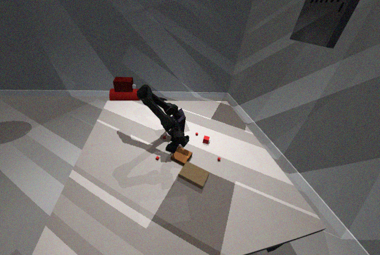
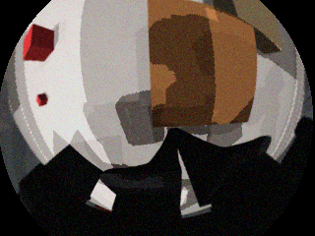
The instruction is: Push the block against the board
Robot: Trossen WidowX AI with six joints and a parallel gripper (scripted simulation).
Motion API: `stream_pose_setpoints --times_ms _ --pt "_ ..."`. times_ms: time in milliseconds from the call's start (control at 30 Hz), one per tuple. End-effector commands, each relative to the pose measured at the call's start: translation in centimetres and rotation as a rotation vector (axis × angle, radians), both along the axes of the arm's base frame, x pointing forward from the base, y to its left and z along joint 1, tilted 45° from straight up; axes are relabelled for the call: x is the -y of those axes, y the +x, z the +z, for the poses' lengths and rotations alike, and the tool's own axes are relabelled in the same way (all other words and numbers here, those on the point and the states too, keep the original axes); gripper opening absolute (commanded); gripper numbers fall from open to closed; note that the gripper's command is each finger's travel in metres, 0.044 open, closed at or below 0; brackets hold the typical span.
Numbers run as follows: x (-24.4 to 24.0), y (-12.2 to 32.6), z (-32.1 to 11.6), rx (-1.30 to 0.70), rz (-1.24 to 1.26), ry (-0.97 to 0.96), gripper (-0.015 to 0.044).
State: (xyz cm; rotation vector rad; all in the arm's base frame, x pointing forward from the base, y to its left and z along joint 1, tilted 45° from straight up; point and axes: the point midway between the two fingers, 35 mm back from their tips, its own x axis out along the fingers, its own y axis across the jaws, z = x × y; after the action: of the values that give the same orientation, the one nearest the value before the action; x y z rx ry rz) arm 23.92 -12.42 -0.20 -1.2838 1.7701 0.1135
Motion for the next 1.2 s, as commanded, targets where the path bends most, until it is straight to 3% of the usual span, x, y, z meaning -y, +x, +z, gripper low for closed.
stream_pose_setpoints --times_ms 0,700,900,1167 --pt "0.4 -0.3 0.4 0.003 0.000 0.003 0.0000" --pt "2.2 -2.4 2.3 0.000 0.002 -0.003 0.0000" --pt "-1.8 -1.9 5.7 0.001 0.002 0.000 0.0000" --pt "-1.9 -0.6 5.8 0.035 -0.020 -0.001 0.0000"
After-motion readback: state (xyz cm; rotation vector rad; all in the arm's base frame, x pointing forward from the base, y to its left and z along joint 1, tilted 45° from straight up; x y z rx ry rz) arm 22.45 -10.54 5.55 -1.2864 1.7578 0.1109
